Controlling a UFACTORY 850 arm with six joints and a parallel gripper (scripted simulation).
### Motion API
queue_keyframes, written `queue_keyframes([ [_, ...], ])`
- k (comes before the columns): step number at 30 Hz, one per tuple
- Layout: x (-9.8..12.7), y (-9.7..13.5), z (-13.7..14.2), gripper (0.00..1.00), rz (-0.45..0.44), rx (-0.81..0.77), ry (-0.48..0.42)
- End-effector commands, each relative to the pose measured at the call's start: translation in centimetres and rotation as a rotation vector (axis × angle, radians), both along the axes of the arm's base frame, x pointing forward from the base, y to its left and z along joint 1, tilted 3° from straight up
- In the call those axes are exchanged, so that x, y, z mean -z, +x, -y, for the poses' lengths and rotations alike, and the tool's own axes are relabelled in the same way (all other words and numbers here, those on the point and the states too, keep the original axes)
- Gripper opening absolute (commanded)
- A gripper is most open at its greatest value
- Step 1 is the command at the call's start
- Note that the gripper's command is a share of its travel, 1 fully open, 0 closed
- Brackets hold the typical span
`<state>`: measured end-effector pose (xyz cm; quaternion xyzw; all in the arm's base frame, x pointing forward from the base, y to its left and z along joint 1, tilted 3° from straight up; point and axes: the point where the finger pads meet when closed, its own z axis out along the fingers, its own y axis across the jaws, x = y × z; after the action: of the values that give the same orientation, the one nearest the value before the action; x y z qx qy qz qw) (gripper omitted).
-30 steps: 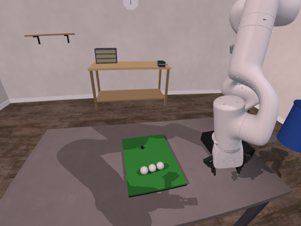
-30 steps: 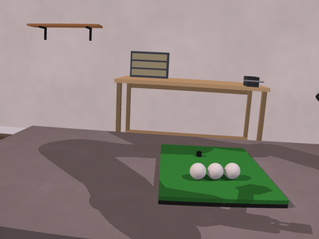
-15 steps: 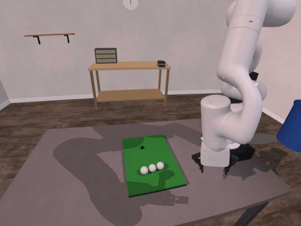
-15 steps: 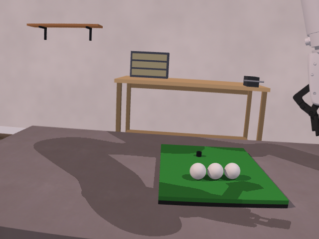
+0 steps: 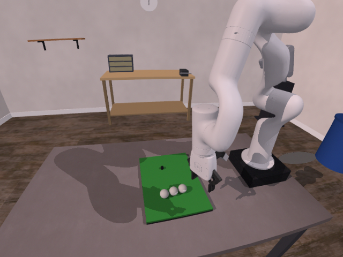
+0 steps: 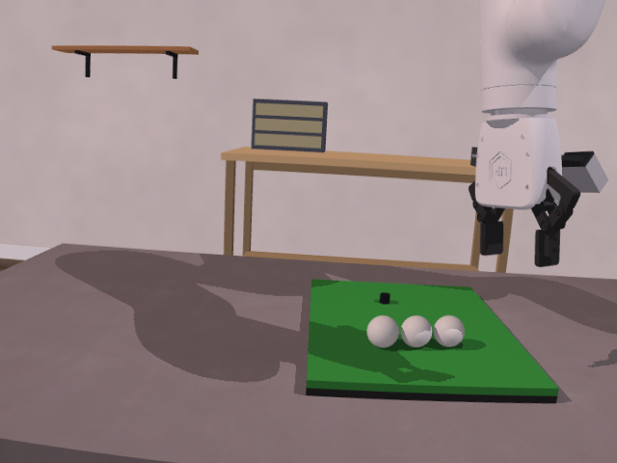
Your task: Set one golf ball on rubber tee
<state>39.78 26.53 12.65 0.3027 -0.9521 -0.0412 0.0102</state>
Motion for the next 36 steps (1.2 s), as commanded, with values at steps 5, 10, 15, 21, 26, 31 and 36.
queue_keyframes([
  [5,2.7,9.6,6.1,1.00,0.081,0.280,-0.058],
  [10,3.1,10.9,6.9,1.00,0.081,0.280,-0.058],
  [15,3.1,10.9,6.9,1.00,0.081,0.280,-0.058],
  [21,3.7,11.0,6.9,1.00,0.081,0.280,-0.058],
  [26,8.3,11.0,6.9,1.00,0.079,0.280,-0.061],
  [31,13.1,11.2,6.8,1.00,0.079,0.280,-0.062],
  [36,13.1,11.2,6.8,1.00,0.079,0.280,-0.062],
])
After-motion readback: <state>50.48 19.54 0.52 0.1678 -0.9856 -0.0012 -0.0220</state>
